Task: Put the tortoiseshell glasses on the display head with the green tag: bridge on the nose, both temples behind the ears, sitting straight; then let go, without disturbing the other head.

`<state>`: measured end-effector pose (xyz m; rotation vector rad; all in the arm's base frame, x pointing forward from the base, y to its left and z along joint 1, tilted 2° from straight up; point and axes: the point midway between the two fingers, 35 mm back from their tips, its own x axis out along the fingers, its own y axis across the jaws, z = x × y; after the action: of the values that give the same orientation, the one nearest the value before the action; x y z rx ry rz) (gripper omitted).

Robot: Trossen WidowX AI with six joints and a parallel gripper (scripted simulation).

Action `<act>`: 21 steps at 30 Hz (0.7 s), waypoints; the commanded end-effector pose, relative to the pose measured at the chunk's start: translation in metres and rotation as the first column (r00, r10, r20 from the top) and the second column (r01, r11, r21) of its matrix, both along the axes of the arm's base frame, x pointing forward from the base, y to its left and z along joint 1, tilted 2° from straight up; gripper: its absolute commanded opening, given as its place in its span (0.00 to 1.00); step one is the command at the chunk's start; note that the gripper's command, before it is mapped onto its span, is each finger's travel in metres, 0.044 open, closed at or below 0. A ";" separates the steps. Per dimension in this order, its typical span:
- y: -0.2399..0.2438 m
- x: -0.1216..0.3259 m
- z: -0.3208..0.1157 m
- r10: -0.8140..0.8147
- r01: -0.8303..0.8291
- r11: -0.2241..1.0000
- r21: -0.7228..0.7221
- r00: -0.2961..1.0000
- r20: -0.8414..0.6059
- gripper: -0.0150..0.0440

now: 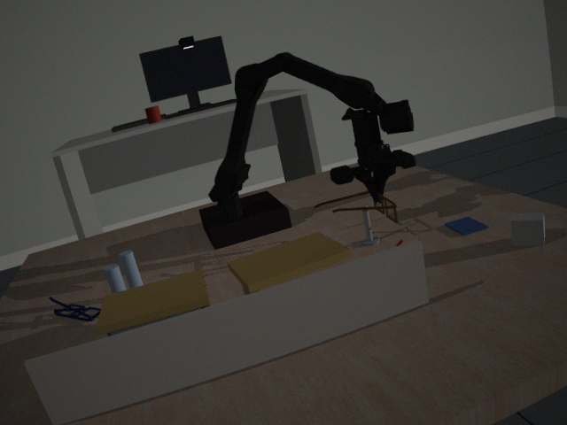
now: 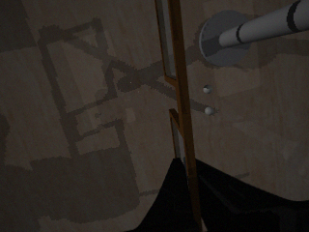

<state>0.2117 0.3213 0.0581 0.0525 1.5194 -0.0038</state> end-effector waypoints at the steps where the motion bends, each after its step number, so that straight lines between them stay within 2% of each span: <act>1: 0.004 -0.004 0.000 0.002 -0.002 1.000 0.000 1.000 0.002 0.25; 21: 0.013 -0.019 0.000 0.002 -0.002 1.000 0.001 1.000 0.001 0.25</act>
<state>0.1962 0.3327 0.0579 0.0537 1.5201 -0.0015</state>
